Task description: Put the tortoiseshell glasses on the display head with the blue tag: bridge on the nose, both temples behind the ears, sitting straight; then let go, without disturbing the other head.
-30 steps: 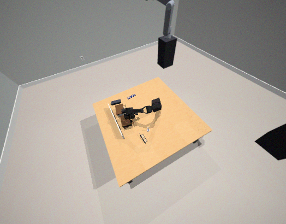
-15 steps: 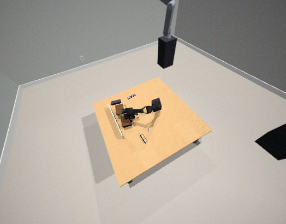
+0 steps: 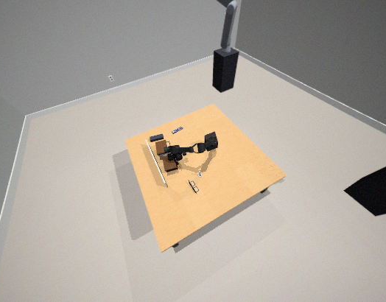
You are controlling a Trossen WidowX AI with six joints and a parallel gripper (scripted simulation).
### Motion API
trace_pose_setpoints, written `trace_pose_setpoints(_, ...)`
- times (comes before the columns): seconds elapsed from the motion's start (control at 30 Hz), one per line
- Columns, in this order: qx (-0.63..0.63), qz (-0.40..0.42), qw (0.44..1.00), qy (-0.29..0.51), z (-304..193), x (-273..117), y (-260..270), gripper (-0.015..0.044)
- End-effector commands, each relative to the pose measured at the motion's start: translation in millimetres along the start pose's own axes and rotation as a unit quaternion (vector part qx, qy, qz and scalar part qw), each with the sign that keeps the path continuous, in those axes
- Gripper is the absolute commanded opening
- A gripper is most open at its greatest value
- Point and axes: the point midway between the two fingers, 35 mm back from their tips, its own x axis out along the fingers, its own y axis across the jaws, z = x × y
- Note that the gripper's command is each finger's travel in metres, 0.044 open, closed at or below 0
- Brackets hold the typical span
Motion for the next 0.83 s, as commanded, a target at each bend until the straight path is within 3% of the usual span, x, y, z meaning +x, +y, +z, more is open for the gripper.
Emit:
trace_pose_setpoints(0.0,-0.001,-0.002,1.0,0.001,0.1,-13.4,-0.6,0.0107)
trace_pose_setpoints(0.1,0.0,-0.002,1.0,0.002,1.2,-34.7,0.2,0.0107)
trace_pose_setpoints(0.8,0.001,-0.001,1.0,0.002,0.6,-52.1,57.2,0.0107)
